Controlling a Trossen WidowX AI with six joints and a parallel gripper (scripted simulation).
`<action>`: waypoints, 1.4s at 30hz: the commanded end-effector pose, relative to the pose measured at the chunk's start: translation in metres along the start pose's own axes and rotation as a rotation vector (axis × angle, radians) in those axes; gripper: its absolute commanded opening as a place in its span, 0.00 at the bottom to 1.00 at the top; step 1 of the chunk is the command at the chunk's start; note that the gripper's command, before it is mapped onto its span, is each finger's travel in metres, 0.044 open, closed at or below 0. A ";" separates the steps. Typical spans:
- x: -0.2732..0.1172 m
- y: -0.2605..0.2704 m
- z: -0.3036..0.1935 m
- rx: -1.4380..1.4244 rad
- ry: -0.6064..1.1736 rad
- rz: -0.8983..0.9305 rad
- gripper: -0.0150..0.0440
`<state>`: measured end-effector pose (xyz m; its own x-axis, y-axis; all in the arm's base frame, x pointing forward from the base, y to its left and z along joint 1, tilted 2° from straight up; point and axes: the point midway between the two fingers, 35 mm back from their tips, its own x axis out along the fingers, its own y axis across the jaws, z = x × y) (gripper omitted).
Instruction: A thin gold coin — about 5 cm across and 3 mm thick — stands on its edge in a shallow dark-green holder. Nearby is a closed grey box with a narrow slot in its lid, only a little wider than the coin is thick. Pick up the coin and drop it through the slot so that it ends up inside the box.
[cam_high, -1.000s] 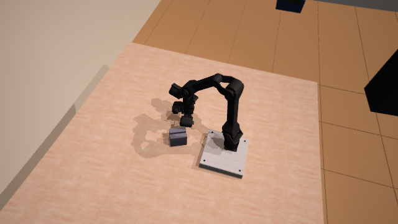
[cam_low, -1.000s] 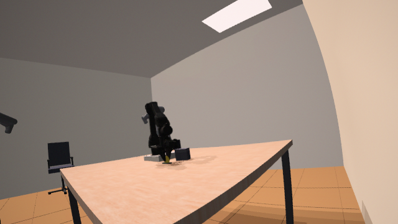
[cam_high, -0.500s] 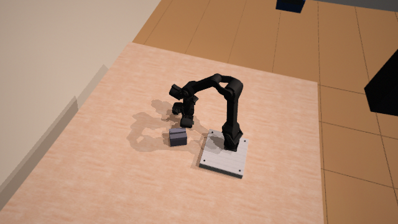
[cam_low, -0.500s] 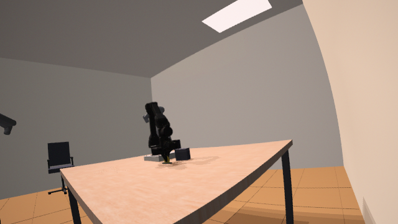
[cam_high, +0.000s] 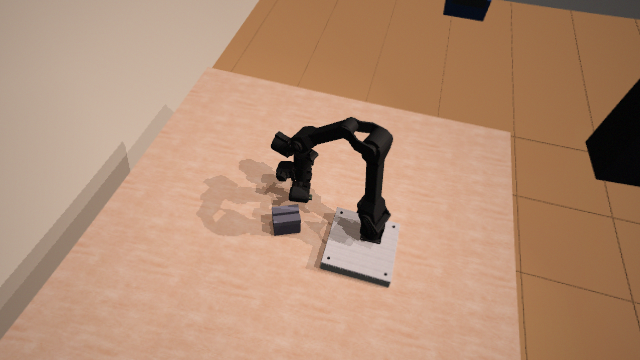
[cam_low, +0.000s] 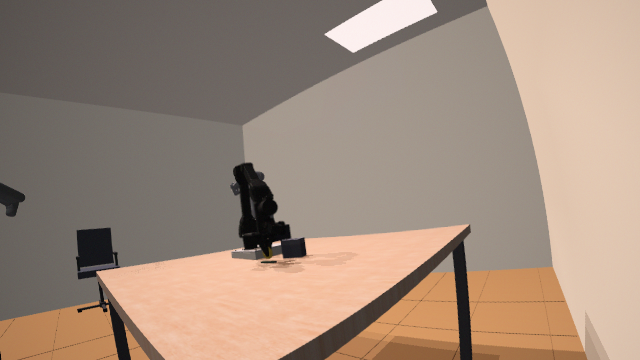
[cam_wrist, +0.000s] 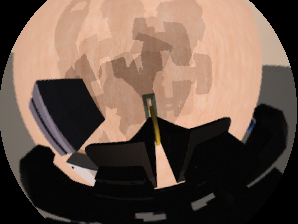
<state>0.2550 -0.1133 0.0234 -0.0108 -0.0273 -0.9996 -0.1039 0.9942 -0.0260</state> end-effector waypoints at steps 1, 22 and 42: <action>-0.012 -0.001 0.001 -0.001 -0.003 -0.006 0.25; -0.065 0.000 0.000 -0.001 -0.003 -0.006 0.25; -0.081 -0.008 -0.010 -0.272 -0.001 -0.007 0.25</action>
<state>0.2488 -0.1178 0.1034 -0.0053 -0.0300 -0.9995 -0.3181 0.9477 -0.0267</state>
